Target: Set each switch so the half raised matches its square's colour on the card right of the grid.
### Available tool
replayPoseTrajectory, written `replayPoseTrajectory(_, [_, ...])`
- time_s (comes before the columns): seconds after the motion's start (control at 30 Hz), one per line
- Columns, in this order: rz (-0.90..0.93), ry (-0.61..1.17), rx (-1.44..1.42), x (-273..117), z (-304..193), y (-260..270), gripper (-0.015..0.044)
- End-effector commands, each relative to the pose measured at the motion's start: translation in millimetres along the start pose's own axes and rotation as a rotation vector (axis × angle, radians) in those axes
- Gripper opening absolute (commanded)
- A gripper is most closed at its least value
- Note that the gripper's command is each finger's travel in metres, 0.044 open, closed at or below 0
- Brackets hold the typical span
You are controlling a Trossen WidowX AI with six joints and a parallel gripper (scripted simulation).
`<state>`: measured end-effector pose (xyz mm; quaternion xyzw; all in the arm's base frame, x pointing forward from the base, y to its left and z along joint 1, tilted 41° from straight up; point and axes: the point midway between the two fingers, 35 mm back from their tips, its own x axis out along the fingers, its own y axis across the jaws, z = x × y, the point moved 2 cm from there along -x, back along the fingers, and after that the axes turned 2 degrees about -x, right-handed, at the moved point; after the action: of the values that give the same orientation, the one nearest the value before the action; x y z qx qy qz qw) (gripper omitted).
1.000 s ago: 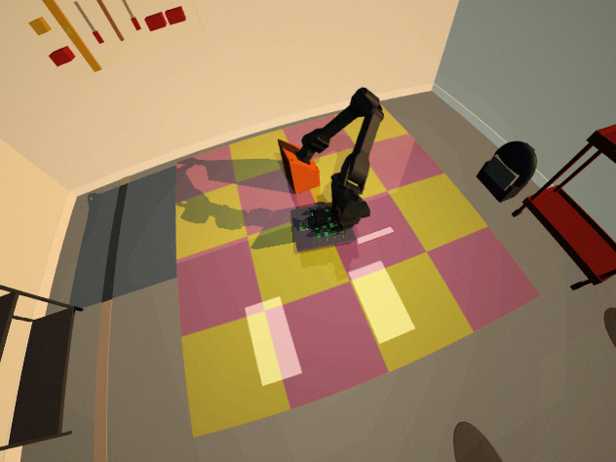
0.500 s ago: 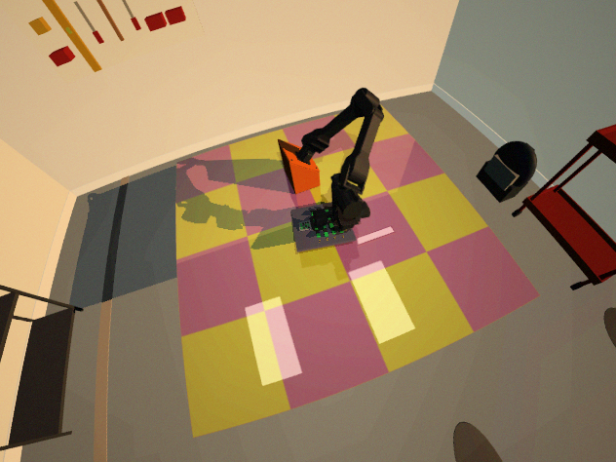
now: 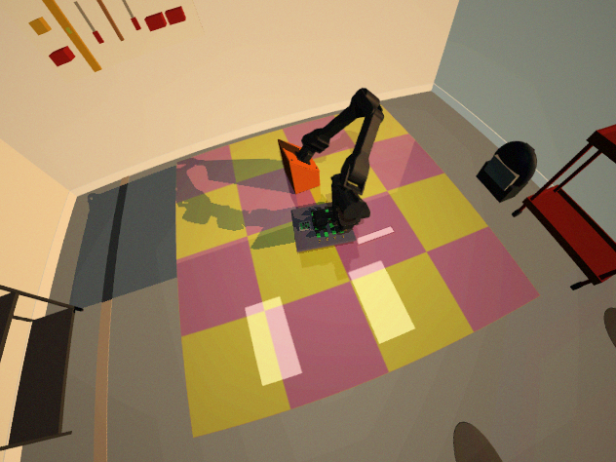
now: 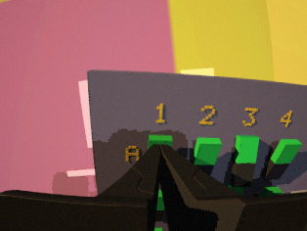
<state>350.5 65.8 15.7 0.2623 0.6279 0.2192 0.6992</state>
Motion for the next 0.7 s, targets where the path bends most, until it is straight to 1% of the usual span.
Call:
replayPoseTrajectory(0.0, [-0.001,-0.001,0.002,0.7,0.2,-0.2,0.0])
replayPoseTrajectory(0.5, [-0.001,-0.001,0.002,2.7,0.3,-0.2,0.0])
replayPoseTrajectory(0.57, [-0.001,-0.006,0.0,-12.1,0.6,-0.4,0.0])
replayPoseTrajectory(0.63, [-0.004,-0.021,0.002,-47.8,-1.0,-0.8,0.0])
replayPoseTrajectory(0.67, [-0.005,-0.025,0.002,-58.5,-2.2,-0.7,0.0])
